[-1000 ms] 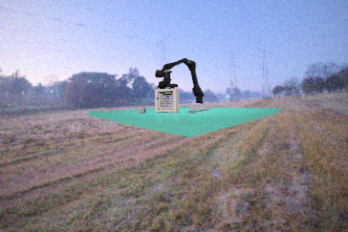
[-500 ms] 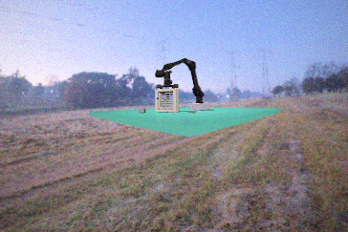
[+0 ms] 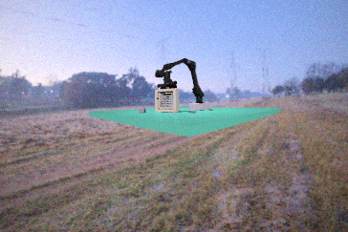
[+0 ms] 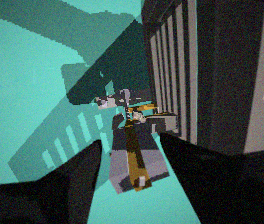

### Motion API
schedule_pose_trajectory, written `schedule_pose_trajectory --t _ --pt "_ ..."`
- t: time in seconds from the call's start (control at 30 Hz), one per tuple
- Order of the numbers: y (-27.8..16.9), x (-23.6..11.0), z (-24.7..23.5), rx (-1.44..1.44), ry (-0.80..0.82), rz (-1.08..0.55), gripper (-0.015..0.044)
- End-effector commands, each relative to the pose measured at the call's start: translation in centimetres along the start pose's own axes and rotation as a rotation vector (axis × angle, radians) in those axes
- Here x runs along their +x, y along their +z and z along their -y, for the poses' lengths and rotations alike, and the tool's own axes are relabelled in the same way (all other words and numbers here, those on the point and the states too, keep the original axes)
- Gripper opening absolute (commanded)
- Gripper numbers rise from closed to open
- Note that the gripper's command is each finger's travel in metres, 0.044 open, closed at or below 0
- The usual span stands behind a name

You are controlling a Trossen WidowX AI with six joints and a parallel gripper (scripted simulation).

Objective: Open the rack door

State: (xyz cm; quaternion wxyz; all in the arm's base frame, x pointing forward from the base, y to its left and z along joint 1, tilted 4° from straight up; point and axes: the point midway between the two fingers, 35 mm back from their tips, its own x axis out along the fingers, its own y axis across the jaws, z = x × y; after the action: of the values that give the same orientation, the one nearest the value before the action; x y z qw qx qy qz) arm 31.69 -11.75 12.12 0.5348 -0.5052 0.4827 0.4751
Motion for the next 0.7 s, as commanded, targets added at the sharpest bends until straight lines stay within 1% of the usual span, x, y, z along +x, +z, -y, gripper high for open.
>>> schedule_pose_trajectory --t 0.0,0.1,0.37,0.67 --pt "0.13 0.03 0.11 -0.204 -0.004 0.003 0.0281" --pt "0.13 0.03 0.11 -0.277 -0.004 0.002 0.0281" --pt "0.13 0.03 0.11 -0.277 -0.004 0.002 0.0281" --pt "0.13 0.03 0.11 -0.277 -0.004 0.002 0.0221"
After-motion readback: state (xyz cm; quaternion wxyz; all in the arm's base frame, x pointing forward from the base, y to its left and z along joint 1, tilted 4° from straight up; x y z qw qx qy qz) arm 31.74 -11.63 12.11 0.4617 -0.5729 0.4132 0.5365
